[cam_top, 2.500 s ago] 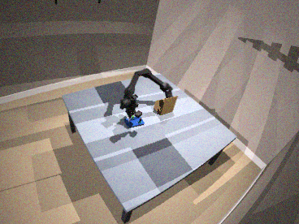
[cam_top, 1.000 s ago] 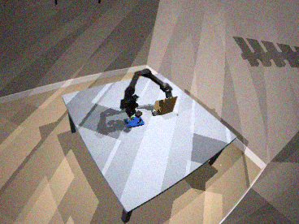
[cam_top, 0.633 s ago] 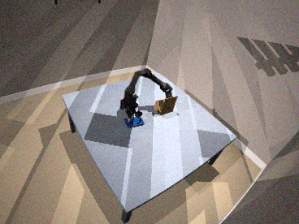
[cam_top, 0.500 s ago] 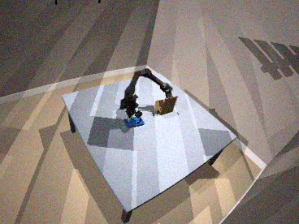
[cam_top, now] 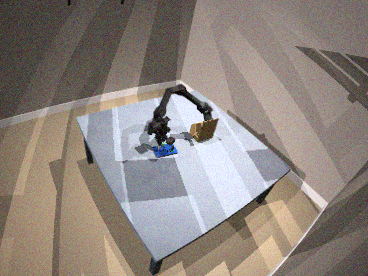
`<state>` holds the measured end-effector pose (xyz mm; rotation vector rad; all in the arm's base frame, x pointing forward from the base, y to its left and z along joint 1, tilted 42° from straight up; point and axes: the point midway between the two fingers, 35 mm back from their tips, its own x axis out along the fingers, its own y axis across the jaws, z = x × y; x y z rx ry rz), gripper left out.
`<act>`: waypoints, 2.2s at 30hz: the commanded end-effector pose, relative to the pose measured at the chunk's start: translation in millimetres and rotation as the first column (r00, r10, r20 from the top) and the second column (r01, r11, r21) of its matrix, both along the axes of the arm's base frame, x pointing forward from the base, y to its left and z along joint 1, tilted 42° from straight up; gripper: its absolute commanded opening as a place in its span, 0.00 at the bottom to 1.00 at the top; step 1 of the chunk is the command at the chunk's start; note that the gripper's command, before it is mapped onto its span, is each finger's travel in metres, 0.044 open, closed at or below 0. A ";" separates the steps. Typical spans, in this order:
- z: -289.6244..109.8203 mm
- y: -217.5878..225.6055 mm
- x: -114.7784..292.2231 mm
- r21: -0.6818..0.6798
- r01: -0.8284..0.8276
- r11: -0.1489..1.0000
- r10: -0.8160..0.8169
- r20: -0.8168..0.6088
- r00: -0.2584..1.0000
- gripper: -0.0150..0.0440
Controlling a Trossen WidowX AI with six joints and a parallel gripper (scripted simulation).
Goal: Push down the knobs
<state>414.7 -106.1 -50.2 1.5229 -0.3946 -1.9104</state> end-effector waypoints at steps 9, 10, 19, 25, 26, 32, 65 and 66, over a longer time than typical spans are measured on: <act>-4.7 -7.4 0.1 -0.005 0.006 1.000 -0.006 0.003 1.000 0.25; -4.7 -7.4 0.1 -0.005 0.006 1.000 -0.006 0.003 1.000 0.25; -4.7 -7.4 0.1 -0.005 0.006 1.000 -0.006 0.003 1.000 0.25; -6.2 -8.7 -0.1 -0.005 0.006 1.000 -0.006 0.003 1.000 0.25; -6.2 -8.7 -0.1 -0.005 0.006 1.000 -0.006 0.003 1.000 0.25; -6.2 -8.7 -0.1 -0.005 0.006 1.000 -0.006 0.003 1.000 0.25; -9.3 -11.6 -0.6 -0.005 0.006 1.000 -0.006 0.003 1.000 0.25; -9.6 -11.8 -0.7 -0.005 0.006 1.000 -0.006 0.003 1.000 0.25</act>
